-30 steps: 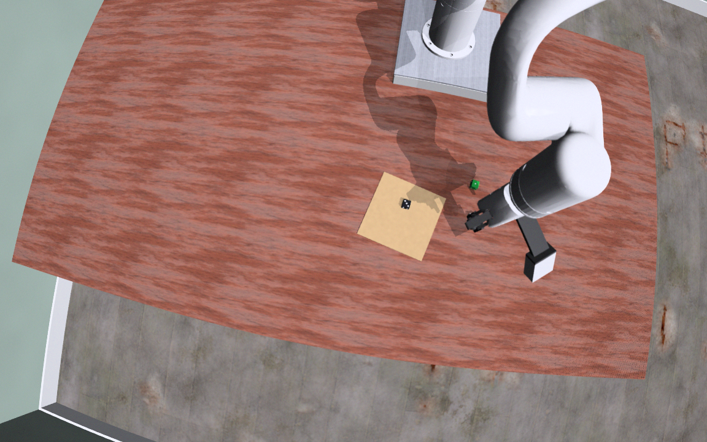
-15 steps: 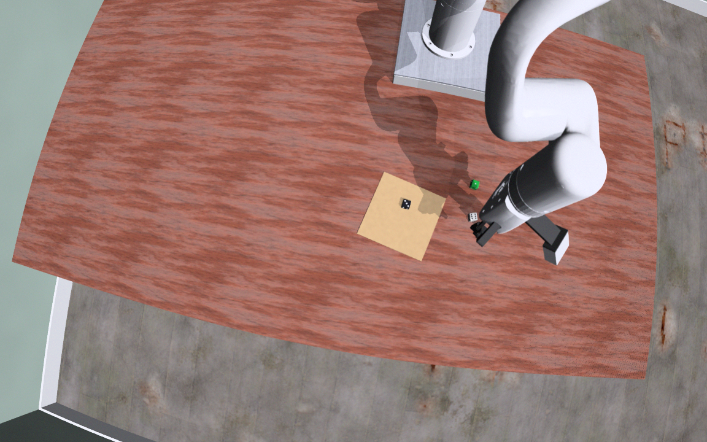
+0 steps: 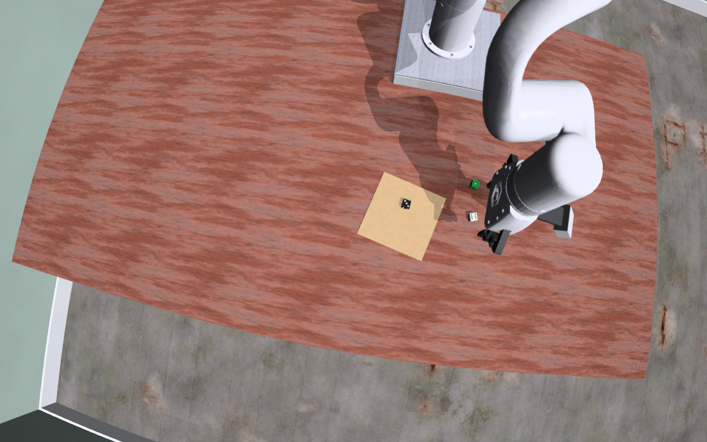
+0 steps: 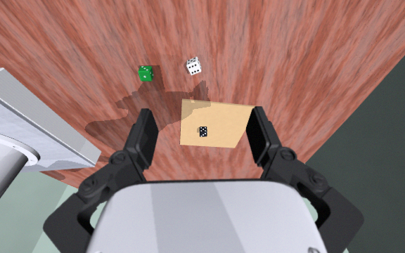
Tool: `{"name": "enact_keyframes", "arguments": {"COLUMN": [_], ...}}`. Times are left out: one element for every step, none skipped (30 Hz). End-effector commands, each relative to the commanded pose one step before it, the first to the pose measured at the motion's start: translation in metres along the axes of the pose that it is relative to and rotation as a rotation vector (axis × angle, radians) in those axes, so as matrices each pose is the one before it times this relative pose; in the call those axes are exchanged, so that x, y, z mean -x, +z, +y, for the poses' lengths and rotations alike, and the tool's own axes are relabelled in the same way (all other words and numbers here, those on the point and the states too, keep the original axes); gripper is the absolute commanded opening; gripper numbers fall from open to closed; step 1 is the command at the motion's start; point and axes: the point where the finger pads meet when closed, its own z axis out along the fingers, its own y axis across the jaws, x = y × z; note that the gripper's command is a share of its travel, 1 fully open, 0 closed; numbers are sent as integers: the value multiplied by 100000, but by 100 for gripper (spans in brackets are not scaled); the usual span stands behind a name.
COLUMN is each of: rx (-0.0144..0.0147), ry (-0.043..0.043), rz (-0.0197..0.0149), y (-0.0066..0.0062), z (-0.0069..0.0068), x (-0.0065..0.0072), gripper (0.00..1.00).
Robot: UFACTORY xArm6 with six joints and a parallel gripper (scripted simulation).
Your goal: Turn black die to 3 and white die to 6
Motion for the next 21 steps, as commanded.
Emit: {"name": "enact_keyframes", "arguments": {"rx": [-97,0,0,0,0,0,0,0,0,0,0,0,0,0,0,0,0,0,0,0,0], "ry": [-15563,-4860,-3159,-388,-5648,-2759,-3141,-3108,-2127,-4157,0,0,-4157,-7324,-899,-3924,-2872,-1305,-4845,-3106,-3036], "rz": [1477,-1,-1,0,-1,-1,-1,-1,0,-1,0,0,-1,-1,0,0,0,0,0,0,0], "y": [120,83,54,7,96,47,53,53,36,70,0,0,70,123,15,66,48,22,81,52,51], "z": [45,-29,-19,-2,-35,-17,-20,-19,-13,-26,0,0,-26,-46,-6,-25,-18,-8,-30,-19,-18], "x": [-17,5,2,0,3,0,0,-1,-1,-2,0,0,-3,-8,-1,-6,-5,-3,-10,-8,-8], "gripper": [100,100,100,100,100,100,100,100,100,100,100,100,100,100,100,100,100,100,100,100,100]}}
